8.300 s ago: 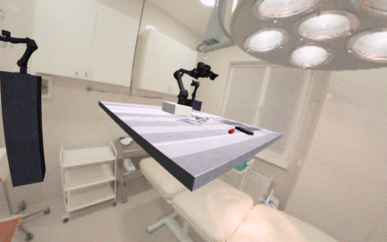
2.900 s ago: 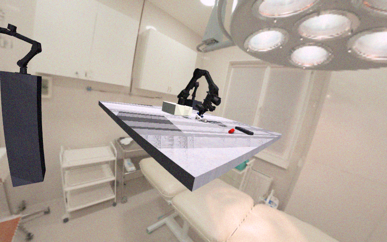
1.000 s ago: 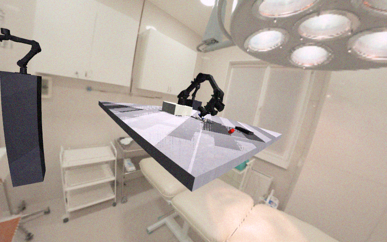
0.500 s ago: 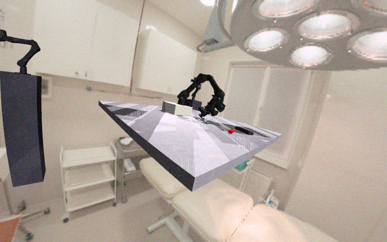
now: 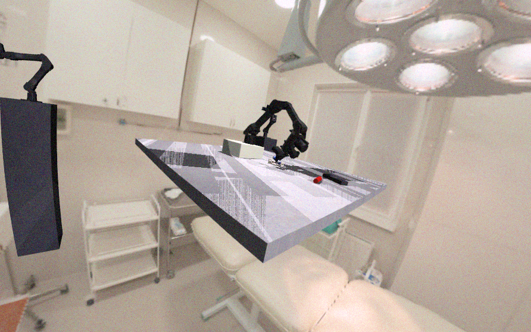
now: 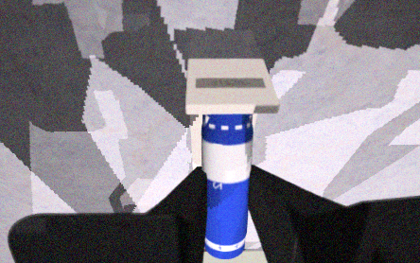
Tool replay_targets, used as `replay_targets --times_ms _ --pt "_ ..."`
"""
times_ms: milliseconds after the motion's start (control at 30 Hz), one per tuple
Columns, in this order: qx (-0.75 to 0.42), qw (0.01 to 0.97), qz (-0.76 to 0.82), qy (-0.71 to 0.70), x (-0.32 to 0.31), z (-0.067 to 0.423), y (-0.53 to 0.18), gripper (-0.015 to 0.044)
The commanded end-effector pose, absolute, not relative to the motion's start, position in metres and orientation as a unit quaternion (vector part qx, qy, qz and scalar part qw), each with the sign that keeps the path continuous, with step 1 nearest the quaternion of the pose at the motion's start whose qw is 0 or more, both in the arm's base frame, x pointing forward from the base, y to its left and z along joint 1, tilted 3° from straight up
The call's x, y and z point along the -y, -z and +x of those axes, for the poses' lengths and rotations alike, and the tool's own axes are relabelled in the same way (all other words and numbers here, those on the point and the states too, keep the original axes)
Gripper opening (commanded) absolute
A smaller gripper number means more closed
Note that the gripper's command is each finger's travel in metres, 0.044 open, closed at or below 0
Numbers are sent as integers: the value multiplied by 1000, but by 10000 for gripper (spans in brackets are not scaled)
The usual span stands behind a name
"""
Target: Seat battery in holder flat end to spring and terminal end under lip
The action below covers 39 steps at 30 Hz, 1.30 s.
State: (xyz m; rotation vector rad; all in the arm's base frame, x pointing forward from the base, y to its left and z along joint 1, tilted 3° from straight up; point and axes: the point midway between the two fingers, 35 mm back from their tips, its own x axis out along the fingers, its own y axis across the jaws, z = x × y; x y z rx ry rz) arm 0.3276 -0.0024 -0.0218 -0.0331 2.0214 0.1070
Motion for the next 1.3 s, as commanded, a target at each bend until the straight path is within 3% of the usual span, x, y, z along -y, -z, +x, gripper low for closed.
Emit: replay_targets --times_ms 0,1267 --pt "-838 544 -11 -45 2 331 24 64" --pt "-788 614 -8 -47 3 325 30 64"
